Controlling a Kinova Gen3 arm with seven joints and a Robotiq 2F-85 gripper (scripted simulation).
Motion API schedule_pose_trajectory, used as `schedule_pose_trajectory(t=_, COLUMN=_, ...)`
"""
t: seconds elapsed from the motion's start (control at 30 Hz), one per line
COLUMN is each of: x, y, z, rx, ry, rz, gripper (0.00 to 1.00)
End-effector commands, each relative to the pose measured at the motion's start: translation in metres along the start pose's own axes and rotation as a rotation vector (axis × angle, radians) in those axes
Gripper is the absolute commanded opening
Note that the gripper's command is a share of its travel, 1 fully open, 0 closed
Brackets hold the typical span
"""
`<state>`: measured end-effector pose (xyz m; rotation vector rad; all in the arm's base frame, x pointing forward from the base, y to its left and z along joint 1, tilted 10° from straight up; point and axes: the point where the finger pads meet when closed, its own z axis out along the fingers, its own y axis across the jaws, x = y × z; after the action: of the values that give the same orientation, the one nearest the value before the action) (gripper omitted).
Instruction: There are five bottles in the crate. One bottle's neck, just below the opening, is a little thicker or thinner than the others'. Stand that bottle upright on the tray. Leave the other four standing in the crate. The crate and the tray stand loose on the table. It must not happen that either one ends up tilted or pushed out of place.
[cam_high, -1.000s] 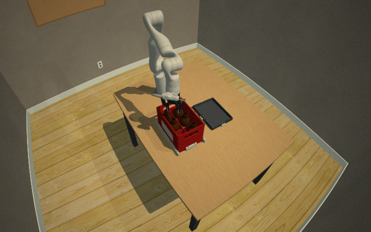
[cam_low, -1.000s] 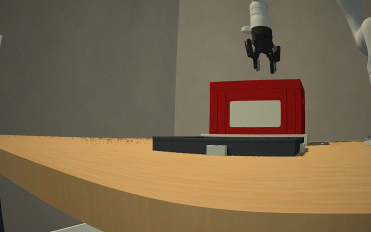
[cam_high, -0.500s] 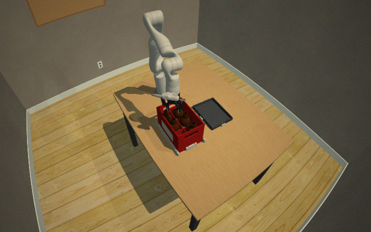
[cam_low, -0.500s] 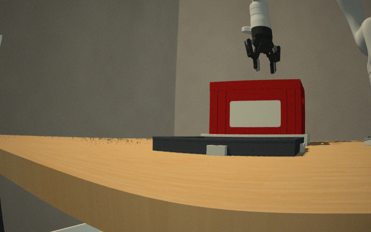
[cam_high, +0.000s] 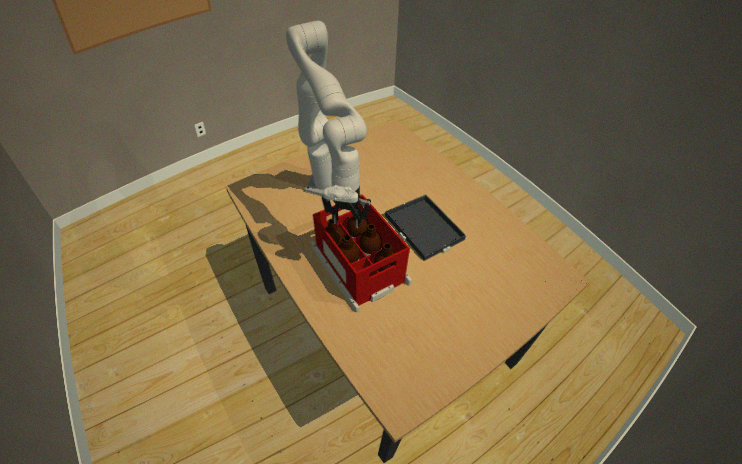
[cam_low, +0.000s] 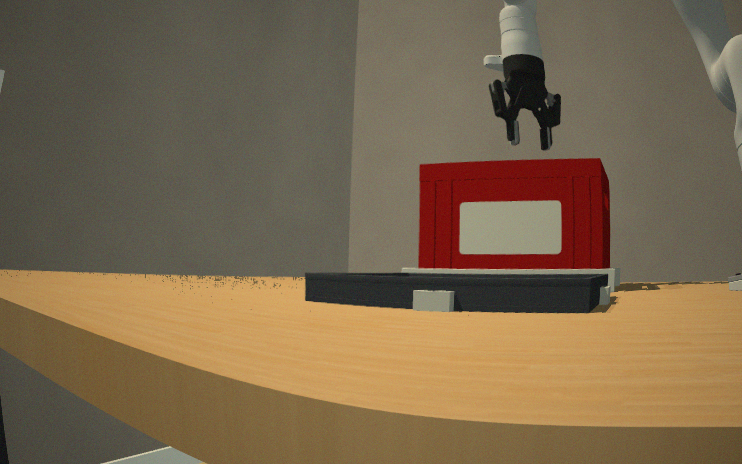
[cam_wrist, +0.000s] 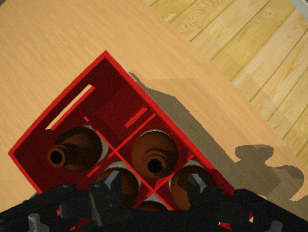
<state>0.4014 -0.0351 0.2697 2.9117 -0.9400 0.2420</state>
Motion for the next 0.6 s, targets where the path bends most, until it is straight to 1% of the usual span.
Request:
schedule_pose_trajectory(t=0.0, x=0.0, y=0.0, z=0.002, rx=-0.001, ry=0.0, rz=0.0, gripper=0.64)
schedule_pose_trajectory(t=0.57, x=0.0, y=0.0, z=0.021, rx=-0.001, ry=0.0, rz=0.0, gripper=0.64)
